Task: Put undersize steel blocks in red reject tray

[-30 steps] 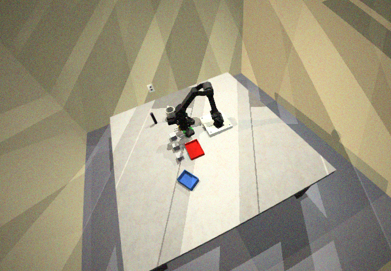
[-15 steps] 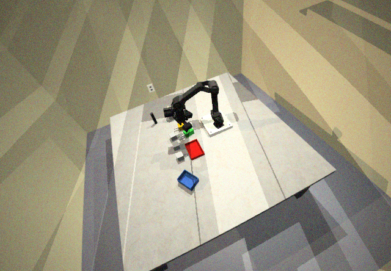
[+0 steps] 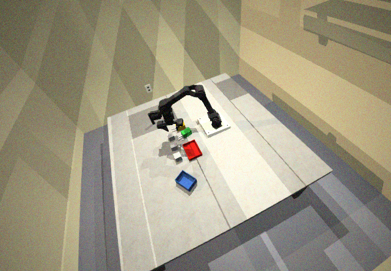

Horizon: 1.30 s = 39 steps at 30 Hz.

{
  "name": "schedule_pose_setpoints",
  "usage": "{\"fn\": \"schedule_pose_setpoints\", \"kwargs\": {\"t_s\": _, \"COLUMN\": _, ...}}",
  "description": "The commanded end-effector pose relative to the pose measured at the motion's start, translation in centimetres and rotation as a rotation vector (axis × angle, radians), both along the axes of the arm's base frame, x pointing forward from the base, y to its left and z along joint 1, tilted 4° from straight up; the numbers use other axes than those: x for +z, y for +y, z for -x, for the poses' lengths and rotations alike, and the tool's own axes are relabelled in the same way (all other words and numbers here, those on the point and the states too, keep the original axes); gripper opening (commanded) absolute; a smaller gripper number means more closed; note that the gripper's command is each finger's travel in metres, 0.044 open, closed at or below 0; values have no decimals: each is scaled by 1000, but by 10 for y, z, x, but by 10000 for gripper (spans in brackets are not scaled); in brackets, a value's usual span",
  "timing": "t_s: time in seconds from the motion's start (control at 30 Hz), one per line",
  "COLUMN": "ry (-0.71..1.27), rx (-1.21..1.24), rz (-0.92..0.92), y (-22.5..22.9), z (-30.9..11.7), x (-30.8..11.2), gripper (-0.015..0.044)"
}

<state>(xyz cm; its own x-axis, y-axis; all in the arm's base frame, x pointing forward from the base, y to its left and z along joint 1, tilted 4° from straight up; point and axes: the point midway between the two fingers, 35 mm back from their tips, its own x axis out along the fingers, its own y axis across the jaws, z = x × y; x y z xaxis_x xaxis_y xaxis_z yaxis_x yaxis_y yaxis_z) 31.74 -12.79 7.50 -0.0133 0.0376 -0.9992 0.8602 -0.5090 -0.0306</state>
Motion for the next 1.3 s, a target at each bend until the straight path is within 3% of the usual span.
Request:
{"fn": "schedule_pose_setpoints", "kwargs": {"t_s": 0.0, "ry": -14, "rx": 442, "rz": -2, "y": -12, "z": -30, "x": -1, "gripper": 325}}
{"fn": "schedule_pose_setpoints", "kwargs": {"t_s": 1.27, "ry": -14, "rx": 442, "rz": -2, "y": -11, "z": -30, "x": -53, "gripper": 325}}
